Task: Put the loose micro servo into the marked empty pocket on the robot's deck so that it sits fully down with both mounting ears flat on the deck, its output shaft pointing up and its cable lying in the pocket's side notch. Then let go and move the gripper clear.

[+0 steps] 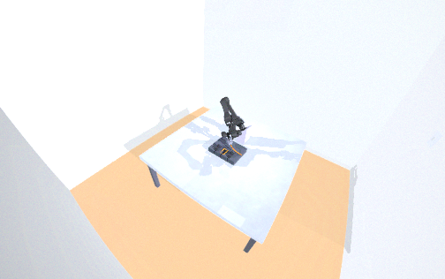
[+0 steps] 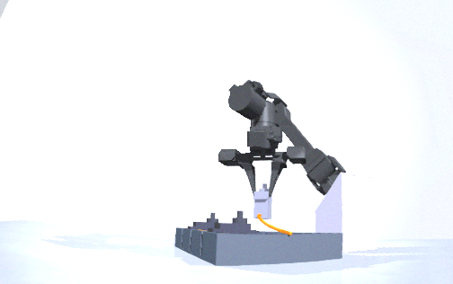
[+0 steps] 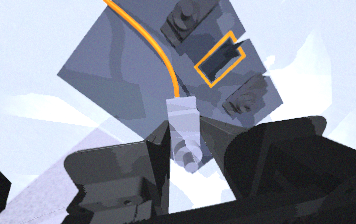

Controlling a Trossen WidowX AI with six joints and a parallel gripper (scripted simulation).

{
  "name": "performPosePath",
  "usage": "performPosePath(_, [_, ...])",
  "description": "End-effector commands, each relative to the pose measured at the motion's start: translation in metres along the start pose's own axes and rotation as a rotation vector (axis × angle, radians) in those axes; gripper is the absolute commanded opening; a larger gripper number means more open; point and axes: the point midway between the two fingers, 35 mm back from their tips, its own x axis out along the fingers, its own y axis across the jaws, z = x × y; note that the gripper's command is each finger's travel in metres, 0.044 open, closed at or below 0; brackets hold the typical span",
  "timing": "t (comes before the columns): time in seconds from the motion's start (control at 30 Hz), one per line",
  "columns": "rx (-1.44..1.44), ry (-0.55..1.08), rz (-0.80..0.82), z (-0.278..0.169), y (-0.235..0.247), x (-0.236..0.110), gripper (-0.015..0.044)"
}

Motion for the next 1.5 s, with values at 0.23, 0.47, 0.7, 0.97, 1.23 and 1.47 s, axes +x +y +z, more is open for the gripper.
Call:
performPosePath(0.23, [0.404,0.002,-0.004,-0.001,0.0,0.0,0.0])
performPosePath(0.47, [0.645,0.001,-0.004,-0.001,-0.001,0.0,0.0])
performPosePath(0.7, [0.881,0.001,-0.004,-0.001,-0.001,0.0,0.0])
performPosePath(0.97, [0.904,0.001,-0.005,-0.001,-0.001,0.0,0.0])
performPosePath(1.23, [0.905,-0.001,-0.005,0.013,-0.018,0.0,0.0])
performPosePath(1.47, [0.907,-0.002,-0.006,0.03,-0.04,-0.001,0.0])
